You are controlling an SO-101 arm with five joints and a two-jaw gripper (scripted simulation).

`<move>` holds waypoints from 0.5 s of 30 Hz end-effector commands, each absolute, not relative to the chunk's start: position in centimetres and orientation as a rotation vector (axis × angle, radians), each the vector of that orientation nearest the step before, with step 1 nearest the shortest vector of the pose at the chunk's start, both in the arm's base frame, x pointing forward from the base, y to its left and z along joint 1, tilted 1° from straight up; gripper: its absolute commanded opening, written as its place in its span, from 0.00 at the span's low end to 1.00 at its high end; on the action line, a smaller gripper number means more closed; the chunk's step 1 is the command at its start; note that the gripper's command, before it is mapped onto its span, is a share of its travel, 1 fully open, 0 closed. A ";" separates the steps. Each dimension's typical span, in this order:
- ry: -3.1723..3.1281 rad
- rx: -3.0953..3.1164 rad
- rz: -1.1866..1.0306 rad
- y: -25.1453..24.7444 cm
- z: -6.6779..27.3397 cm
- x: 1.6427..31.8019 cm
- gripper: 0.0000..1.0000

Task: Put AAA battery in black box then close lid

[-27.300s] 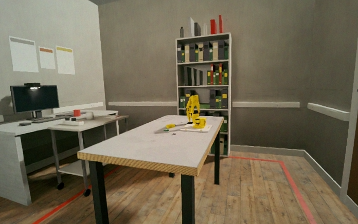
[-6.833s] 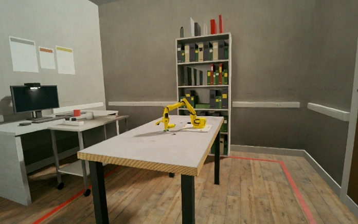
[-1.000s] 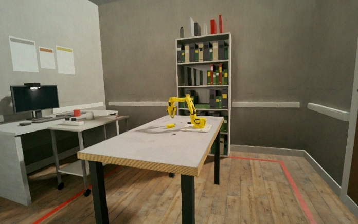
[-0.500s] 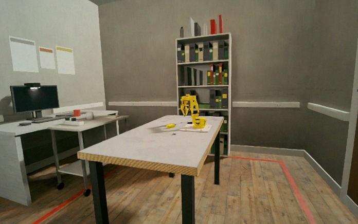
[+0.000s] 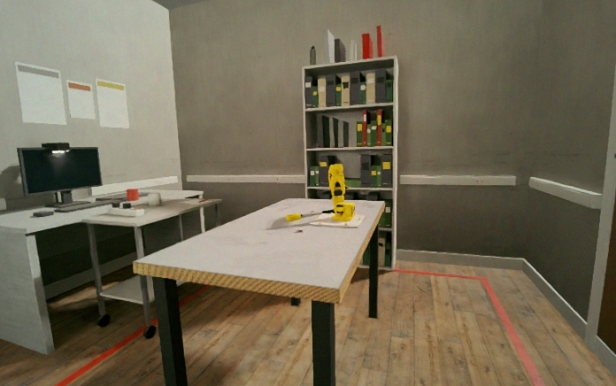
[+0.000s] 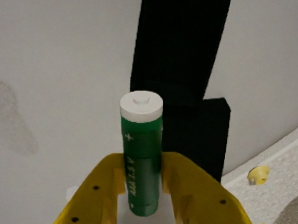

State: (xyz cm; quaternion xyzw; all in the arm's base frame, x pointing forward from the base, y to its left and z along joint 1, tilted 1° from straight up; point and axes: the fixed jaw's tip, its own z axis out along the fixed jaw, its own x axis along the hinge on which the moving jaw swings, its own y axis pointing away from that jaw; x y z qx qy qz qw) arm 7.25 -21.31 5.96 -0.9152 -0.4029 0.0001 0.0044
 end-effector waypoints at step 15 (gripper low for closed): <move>-1.050 -2.957 -0.001 -21.7 6.0 5.1 0.03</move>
